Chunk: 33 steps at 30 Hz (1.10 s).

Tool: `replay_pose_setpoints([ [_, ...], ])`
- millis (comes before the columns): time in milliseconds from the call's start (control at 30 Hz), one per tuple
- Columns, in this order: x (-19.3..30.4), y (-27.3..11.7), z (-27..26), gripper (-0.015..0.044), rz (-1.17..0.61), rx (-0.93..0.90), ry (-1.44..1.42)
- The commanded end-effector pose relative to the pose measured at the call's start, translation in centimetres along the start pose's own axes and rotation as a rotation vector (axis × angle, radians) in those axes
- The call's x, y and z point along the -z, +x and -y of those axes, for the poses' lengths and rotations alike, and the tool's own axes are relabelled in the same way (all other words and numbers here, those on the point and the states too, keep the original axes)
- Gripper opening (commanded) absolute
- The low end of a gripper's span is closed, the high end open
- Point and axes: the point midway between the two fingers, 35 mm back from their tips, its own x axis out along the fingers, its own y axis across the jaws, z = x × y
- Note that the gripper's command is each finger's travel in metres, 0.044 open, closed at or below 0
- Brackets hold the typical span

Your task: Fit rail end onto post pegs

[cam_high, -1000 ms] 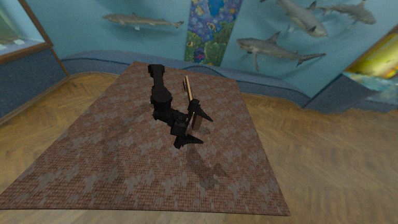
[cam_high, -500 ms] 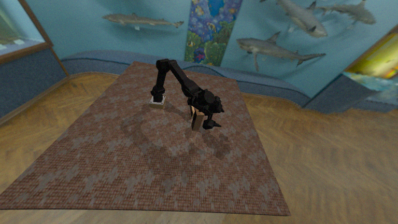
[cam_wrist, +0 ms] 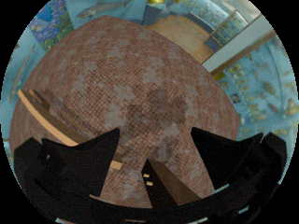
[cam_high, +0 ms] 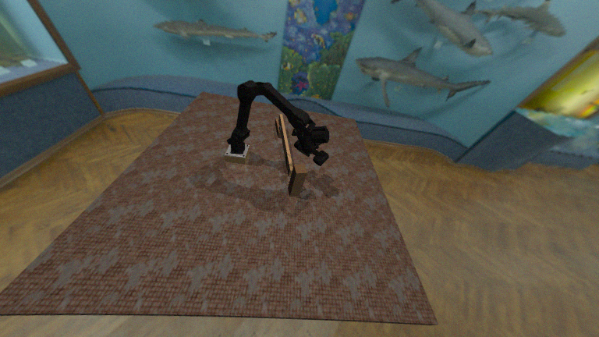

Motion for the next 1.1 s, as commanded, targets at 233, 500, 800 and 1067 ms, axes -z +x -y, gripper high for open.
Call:
replay_pose_setpoints([
  [233, 2.9, 0.2, -15.1, 0.044, -0.282, -0.458, -1.067],
  [500, 3.0, 0.2, -15.3, 0.044, -0.285, -0.468, -1.086],
  [800, 3.4, 1.0, -15.5, 0.044, -0.285, -0.468, -1.086],
  [1067, 3.9, 2.2, -15.8, 0.044, -0.285, -0.468, -1.086],
])
